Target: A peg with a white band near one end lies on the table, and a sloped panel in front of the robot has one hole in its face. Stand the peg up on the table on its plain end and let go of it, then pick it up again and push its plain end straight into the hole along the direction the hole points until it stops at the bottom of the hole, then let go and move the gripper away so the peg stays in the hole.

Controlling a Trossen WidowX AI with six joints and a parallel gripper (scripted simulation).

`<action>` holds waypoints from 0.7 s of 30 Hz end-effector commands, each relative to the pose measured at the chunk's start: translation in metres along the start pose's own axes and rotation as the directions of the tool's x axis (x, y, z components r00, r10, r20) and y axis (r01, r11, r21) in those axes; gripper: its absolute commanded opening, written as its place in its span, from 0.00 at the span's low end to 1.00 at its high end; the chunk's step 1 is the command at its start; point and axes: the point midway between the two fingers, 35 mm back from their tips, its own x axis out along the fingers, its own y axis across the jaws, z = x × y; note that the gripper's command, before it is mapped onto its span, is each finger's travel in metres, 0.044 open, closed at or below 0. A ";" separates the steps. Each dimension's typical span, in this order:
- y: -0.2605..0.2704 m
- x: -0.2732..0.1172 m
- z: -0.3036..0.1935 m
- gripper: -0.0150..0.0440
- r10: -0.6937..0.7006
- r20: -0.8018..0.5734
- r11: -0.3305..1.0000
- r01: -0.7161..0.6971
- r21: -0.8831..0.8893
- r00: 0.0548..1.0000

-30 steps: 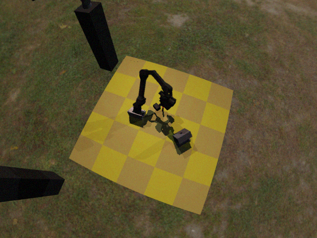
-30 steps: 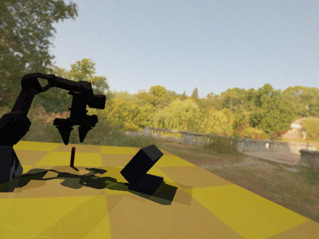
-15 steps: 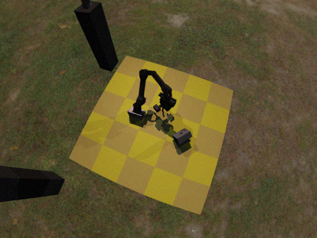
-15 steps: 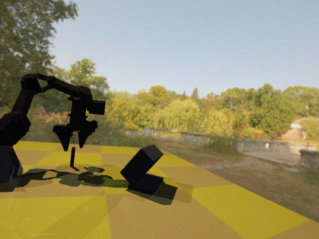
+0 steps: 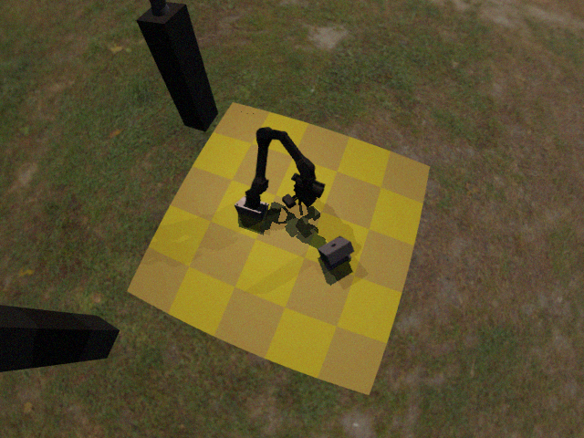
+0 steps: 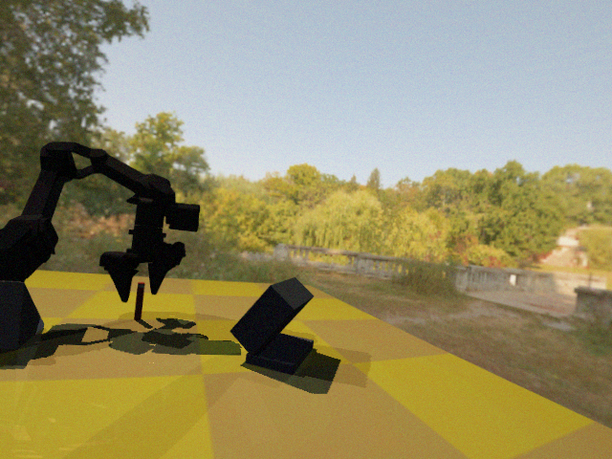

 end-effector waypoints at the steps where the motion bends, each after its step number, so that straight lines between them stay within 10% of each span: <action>1: 0.000 0.007 -0.001 1.00 0.005 -0.001 1.000 -0.005 0.004 1.000; 4: 0.000 0.009 -0.002 1.00 0.006 -0.002 1.000 -0.006 0.004 1.000; 21: 0.000 0.006 -0.001 0.28 0.001 -0.002 1.000 -0.001 0.000 1.000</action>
